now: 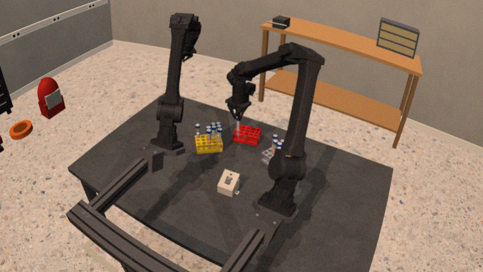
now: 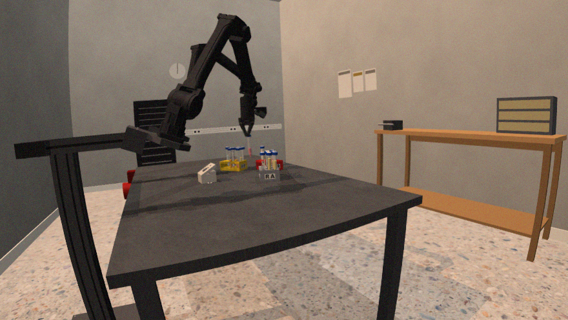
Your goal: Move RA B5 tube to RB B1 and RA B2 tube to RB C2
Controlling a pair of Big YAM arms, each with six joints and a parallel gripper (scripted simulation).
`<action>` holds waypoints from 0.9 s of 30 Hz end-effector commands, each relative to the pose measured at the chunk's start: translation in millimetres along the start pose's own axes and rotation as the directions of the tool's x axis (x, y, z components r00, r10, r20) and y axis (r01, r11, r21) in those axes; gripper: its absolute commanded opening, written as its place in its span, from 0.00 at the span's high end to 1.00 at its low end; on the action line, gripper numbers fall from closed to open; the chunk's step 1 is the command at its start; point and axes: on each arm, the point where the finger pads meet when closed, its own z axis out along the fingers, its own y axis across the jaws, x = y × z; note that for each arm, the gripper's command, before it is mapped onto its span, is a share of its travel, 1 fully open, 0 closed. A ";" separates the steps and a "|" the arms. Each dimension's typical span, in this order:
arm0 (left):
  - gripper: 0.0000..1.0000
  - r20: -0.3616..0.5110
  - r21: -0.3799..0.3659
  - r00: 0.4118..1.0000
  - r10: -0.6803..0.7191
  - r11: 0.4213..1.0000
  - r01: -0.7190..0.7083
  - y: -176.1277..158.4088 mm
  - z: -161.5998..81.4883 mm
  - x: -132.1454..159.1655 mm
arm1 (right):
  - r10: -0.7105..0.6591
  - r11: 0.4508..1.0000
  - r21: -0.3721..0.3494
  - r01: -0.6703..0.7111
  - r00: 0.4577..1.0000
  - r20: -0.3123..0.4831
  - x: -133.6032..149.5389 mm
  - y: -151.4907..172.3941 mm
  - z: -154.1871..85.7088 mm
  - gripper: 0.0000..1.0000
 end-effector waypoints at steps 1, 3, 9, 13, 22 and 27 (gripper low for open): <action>0.70 0.030 0.022 0.999 -0.013 1.000 0.013 -5.1 -12.6 -14.9 | 0.006 0.999 -0.036 -0.005 1.000 0.028 -24.0 -6.0 -14.0 1.00; 0.70 0.030 0.022 0.999 -0.013 1.000 0.013 -5.1 -12.6 -14.9 | 0.008 0.999 -0.040 -0.007 0.999 0.032 -31.7 -8.3 -16.1 1.00; 0.70 0.030 0.022 0.999 -0.013 1.000 0.013 -5.1 -12.6 -14.9 | 0.064 0.998 -0.030 -0.064 0.998 0.015 -26.1 -0.8 -4.7 1.00; 0.70 0.030 0.022 0.999 -0.013 1.000 0.013 -5.1 -12.6 -14.9 | 0.202 0.979 -0.038 -0.202 0.979 0.019 -30.0 -2.5 -9.6 1.00; 0.70 0.030 0.022 0.999 -0.013 1.000 0.013 -5.1 -12.6 -14.9 | 0.440 0.897 -0.039 -0.440 0.898 0.011 -31.9 -4.5 -8.7 1.00; 0.70 0.030 0.022 0.999 -0.013 1.000 0.013 -5.1 -12.6 -14.9 | 0.450 0.893 -0.019 -0.450 0.893 0.008 -48.6 -4.8 -5.0 1.00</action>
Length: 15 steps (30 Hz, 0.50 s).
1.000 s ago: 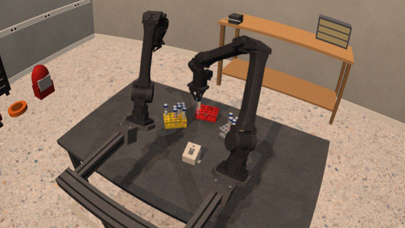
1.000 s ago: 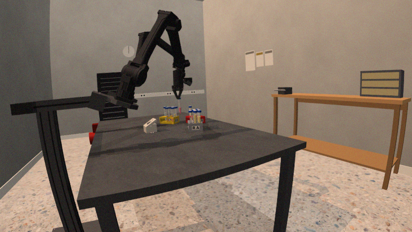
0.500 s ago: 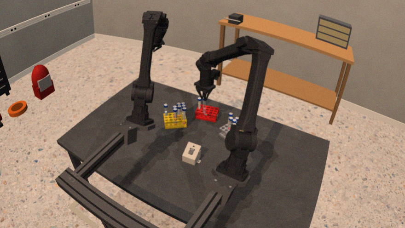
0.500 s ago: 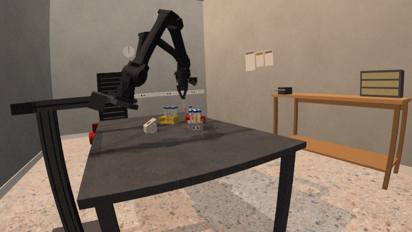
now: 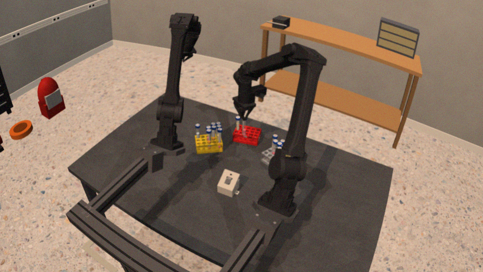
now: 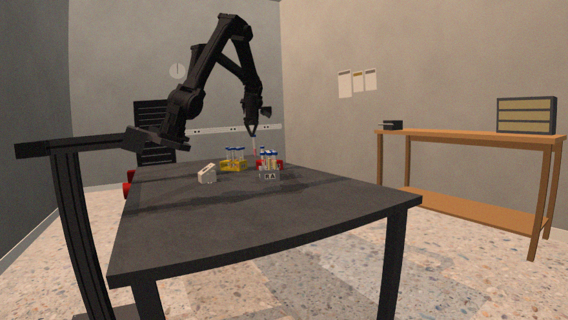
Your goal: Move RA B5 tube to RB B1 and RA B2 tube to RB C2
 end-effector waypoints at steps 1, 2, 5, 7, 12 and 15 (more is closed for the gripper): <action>0.70 0.030 0.022 0.999 -0.013 1.000 0.013 -5.1 -12.6 -14.9 | 0.069 0.997 -0.021 -0.069 0.998 0.009 -22.4 23.3 -6.4 1.00; 0.70 0.030 0.022 0.999 -0.013 1.000 0.013 -5.1 -12.6 -14.9 | 0.069 0.997 -0.021 -0.069 0.998 0.009 -24.6 25.8 -6.5 1.00; 0.70 0.030 0.022 0.999 -0.013 1.000 0.013 -5.1 -12.6 -14.9 | 0.069 0.997 -0.021 -0.069 0.998 0.008 -31.1 33.2 -7.1 1.00; 0.70 0.030 0.022 0.999 -0.013 1.000 0.013 -5.1 -12.6 -14.9 | 0.065 0.998 -0.023 -0.065 0.998 0.008 -29.8 35.4 -8.7 1.00; 0.70 0.030 0.022 0.999 -0.013 1.000 0.013 -5.1 -12.6 -14.9 | 0.049 0.999 -0.021 -0.049 0.999 0.009 -37.3 38.7 -9.7 1.00; 0.70 0.030 0.022 0.999 -0.013 1.000 0.013 -5.1 -12.6 -14.9 | 0.041 0.999 -0.024 -0.041 0.999 0.008 -35.1 41.3 -11.0 1.00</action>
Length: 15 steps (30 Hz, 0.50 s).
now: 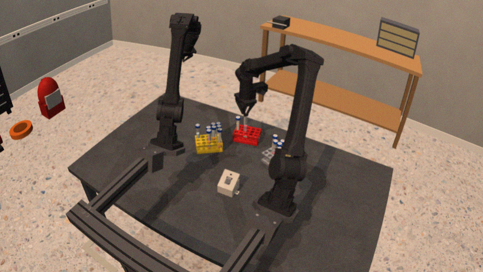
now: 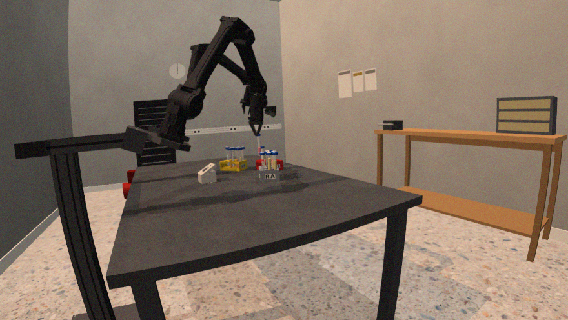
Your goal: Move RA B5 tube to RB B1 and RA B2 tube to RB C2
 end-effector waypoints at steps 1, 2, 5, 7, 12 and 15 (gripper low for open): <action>0.70 0.030 0.022 0.999 -0.013 1.000 0.013 -5.1 -12.6 -14.9 | 0.005 1.000 -0.019 -0.005 1.000 0.005 -16.0 18.4 -8.4 1.00; 0.70 0.030 0.022 0.999 -0.013 1.000 0.013 -5.1 -12.6 -14.9 | 0.007 1.000 -0.019 -0.007 1.000 0.005 -18.3 19.1 -7.9 1.00; 0.70 0.030 0.022 0.999 -0.013 1.000 0.013 -5.1 -12.6 -14.9 | 0.007 1.000 -0.019 -0.007 1.000 0.005 -22.0 22.5 -7.7 1.00; 0.70 0.030 0.022 0.999 -0.013 1.000 0.013 -5.1 -12.6 -14.9 | 0.007 1.000 -0.019 -0.007 1.000 0.005 -24.4 24.8 -7.7 1.00; 0.70 0.030 0.022 0.999 -0.013 1.000 0.013 -5.1 -12.6 -14.9 | 0.002 1.000 -0.021 -0.002 1.000 0.005 -27.6 31.6 -9.2 1.00; 0.70 0.030 0.022 0.999 -0.013 1.000 0.013 -5.1 -12.6 -14.9 | 0.004 1.000 -0.020 -0.004 1.000 0.005 -31.2 33.4 -9.2 1.00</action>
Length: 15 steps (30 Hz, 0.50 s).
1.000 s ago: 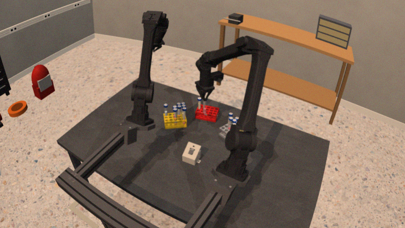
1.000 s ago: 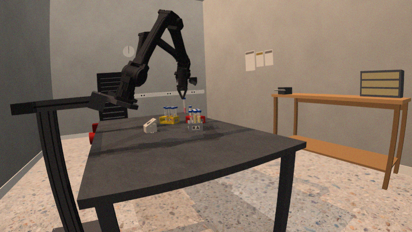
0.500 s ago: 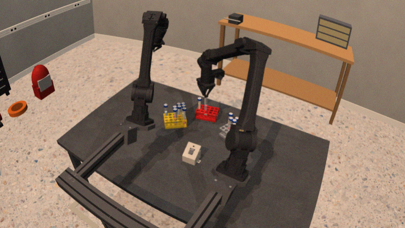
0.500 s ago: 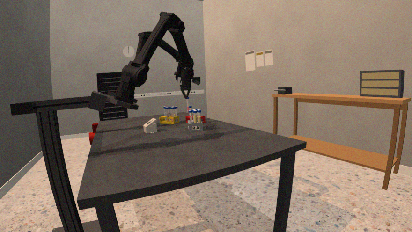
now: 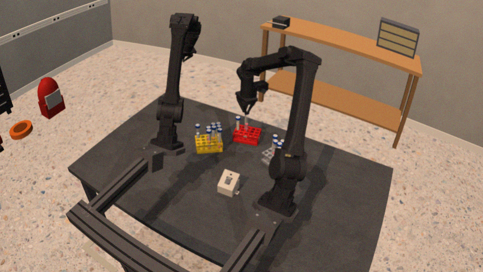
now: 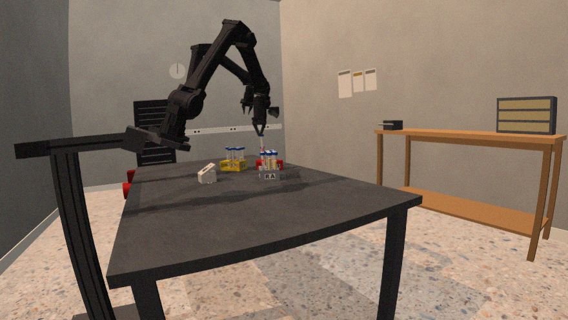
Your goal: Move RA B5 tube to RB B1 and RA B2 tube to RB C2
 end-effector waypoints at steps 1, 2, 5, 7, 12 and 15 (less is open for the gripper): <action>0.70 0.030 0.022 0.999 -0.013 1.000 0.013 -5.1 -12.6 -14.9 | 0.007 1.000 -0.027 -0.006 1.000 0.008 -16.9 18.4 -12.3 1.00; 0.70 0.030 0.022 0.999 -0.013 1.000 0.013 -5.1 -12.6 -14.9 | 0.009 0.999 -0.035 -0.009 1.000 0.010 -20.0 20.0 -17.2 1.00; 0.70 0.030 0.022 0.999 -0.013 1.000 0.013 -5.1 -12.6 -14.9 | 0.009 1.000 -0.026 -0.009 1.000 0.008 -23.4 22.2 -12.4 1.00; 0.70 0.030 0.022 0.999 -0.013 1.000 0.013 -5.1 -12.6 -14.9 | 0.009 1.000 -0.026 -0.009 1.000 0.008 -25.8 24.5 -12.3 1.00; 0.70 0.030 0.022 0.999 -0.013 1.000 0.013 -5.1 -12.6 -14.9 | 0.007 1.000 -0.027 -0.007 1.000 0.008 -30.5 30.8 -12.5 1.00; 0.70 0.030 0.022 0.999 -0.013 1.000 0.013 -5.1 -12.6 -14.9 | 0.006 1.000 -0.028 -0.005 1.000 0.008 -33.1 34.6 -12.8 1.00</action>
